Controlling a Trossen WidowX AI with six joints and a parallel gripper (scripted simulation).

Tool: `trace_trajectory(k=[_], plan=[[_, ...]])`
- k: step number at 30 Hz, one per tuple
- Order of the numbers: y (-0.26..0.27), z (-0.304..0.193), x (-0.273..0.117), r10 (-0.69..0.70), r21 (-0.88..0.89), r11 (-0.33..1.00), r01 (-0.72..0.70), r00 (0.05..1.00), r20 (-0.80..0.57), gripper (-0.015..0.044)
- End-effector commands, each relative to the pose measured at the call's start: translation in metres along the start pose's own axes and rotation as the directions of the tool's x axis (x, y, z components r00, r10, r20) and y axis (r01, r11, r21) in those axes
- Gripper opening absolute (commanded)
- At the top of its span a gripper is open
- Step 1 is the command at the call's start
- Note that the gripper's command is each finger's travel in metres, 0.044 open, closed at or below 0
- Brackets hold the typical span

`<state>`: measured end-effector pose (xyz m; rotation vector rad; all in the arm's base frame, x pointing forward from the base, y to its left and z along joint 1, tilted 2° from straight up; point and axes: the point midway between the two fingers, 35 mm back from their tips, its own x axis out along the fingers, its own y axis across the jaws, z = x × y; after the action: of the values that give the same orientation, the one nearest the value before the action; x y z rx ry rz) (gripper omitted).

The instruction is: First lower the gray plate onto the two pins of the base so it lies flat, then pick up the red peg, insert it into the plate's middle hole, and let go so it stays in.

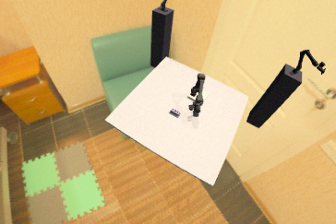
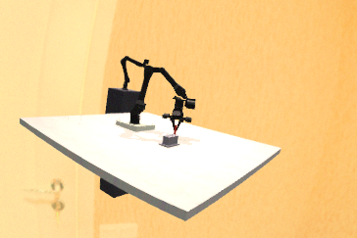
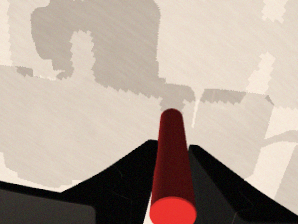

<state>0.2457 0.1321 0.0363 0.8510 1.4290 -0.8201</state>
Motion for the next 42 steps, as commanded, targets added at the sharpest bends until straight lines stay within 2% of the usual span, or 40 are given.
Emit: trace_trajectory(k=[1, 3, 32, 33, 42], plan=[[-0.001, 0.0, 0.001, -0.005, 0.003, 1.0, 0.005, 1.0, -0.002, 0.0019], [-0.001, 0.0, 0.001, -0.005, 0.003, 1.0, 0.005, 1.0, -0.002, 0.0], [0.006, 0.0, -0.083, -0.004, 0.003, 1.0, 0.004, 1.0, -0.002, 0.0], [0.004, 0.001, -0.072, -0.016, 0.006, 1.0, 0.016, 1.0, 0.0, 0.0], [0.011, 0.023, -0.074, -0.014, 0.006, 1.0, 0.014, 1.0, 0.001, 0.0]])
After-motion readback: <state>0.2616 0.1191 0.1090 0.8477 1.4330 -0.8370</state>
